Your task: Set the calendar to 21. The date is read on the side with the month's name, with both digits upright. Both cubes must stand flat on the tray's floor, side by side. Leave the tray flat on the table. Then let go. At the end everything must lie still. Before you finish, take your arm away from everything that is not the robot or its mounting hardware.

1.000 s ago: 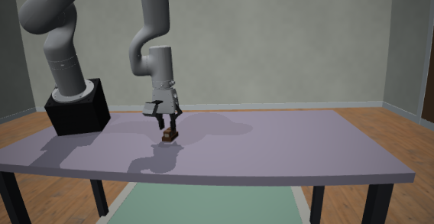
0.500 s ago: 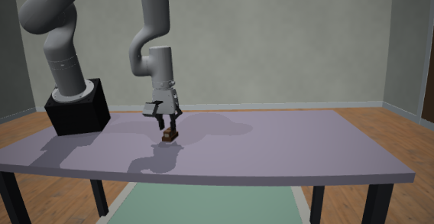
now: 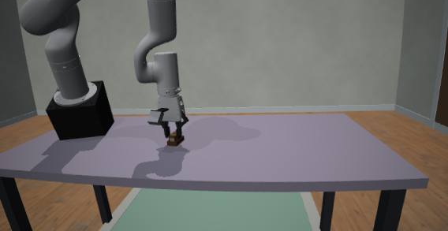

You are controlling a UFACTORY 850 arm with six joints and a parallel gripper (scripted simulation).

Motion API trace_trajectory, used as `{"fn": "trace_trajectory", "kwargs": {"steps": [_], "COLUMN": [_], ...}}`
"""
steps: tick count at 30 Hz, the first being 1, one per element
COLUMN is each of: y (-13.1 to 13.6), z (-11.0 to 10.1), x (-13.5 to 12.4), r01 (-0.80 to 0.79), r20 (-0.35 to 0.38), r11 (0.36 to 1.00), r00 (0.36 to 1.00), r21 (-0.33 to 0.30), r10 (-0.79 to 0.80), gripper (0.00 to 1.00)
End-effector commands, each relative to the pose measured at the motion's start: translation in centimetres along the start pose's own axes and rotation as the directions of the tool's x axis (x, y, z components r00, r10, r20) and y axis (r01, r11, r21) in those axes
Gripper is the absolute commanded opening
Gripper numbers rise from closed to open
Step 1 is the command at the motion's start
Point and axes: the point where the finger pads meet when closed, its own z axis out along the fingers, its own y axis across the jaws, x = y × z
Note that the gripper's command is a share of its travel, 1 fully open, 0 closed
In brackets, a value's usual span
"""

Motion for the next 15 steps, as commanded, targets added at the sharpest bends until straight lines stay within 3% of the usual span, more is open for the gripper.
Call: {"fn": "trace_trajectory", "kwargs": {"steps": [1,15], "y": [-0.08,-0.08], "z": [0.58,0.83], "x": [-0.01,-0.01], "r01": [0.0,0.0], "r20": [0.0,0.0], "r11": [1.0,1.0], "r00": [1.0,1.0], "r21": [0.002,0.002], "r10": [0.0,0.0], "gripper": [0.47,0.47]}}
